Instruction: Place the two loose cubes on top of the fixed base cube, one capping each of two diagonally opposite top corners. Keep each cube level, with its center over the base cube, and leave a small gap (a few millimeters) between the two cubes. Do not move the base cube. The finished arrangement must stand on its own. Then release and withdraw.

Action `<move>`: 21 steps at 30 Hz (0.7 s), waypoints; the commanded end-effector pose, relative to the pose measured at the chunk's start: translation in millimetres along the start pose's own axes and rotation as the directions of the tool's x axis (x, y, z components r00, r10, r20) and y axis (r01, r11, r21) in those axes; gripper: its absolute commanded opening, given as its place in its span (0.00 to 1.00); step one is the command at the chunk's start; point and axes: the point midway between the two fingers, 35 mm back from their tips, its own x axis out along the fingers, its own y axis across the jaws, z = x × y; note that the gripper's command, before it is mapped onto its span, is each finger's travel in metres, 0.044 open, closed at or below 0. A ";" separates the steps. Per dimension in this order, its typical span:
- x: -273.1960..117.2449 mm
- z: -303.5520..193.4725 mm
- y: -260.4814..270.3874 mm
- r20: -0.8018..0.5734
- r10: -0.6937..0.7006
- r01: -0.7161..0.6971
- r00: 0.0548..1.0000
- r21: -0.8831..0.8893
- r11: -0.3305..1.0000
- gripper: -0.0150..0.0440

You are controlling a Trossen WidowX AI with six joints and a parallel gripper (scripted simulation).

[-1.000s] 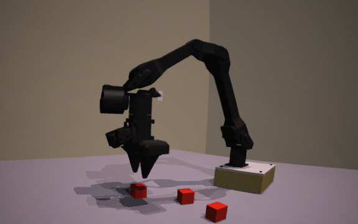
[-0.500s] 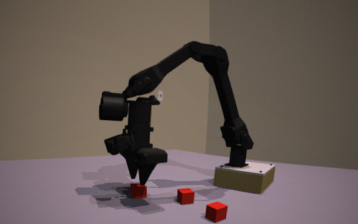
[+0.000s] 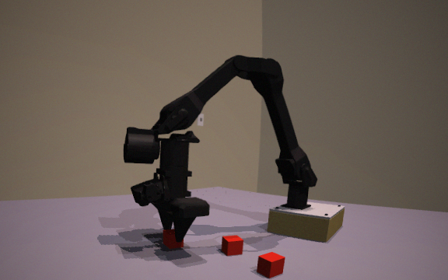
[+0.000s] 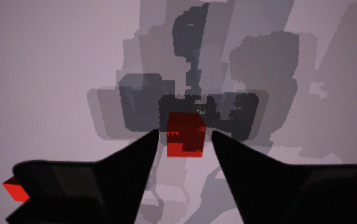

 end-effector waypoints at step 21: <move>-32.0 4.1 -0.3 0.000 0.005 -0.005 1.000 0.006 1.000 0.43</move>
